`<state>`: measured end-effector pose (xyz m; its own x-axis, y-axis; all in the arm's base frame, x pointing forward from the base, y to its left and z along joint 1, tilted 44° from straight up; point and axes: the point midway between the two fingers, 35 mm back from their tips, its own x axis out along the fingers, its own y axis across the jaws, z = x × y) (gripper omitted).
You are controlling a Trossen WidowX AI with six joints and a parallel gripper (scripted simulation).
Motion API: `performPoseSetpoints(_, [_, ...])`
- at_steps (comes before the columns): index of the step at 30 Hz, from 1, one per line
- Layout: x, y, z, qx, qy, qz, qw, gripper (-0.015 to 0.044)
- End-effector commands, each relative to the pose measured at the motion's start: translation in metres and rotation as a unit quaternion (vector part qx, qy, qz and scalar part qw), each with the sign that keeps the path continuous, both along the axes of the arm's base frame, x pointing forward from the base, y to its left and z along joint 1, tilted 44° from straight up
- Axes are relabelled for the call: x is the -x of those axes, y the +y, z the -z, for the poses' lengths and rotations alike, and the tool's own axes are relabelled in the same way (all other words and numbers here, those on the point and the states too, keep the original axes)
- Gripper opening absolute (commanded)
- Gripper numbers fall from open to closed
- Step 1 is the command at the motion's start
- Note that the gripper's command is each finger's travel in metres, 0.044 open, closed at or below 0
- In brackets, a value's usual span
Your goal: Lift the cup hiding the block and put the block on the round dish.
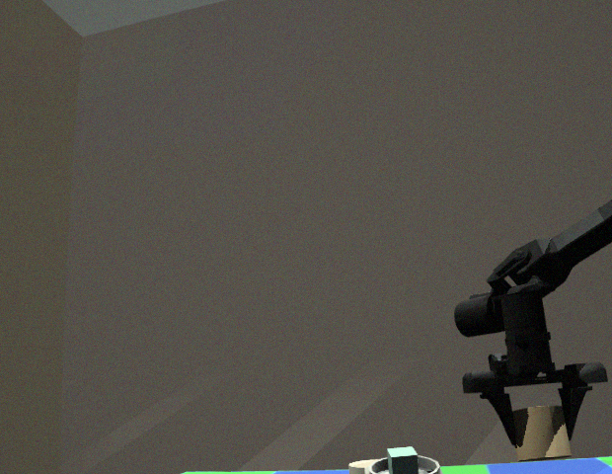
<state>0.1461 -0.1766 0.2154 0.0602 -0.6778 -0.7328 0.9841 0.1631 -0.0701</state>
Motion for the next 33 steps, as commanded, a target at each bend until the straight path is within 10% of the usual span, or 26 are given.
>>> performPoseSetpoints(1, [0.017, -0.005, 0.002, 0.012, 0.002, -0.002, 1.000, 0.0000])
performPoseSetpoints(33, [0.015, -0.044, 0.042, 0.015, 0.002, -0.002, 1.000, 0.0000])
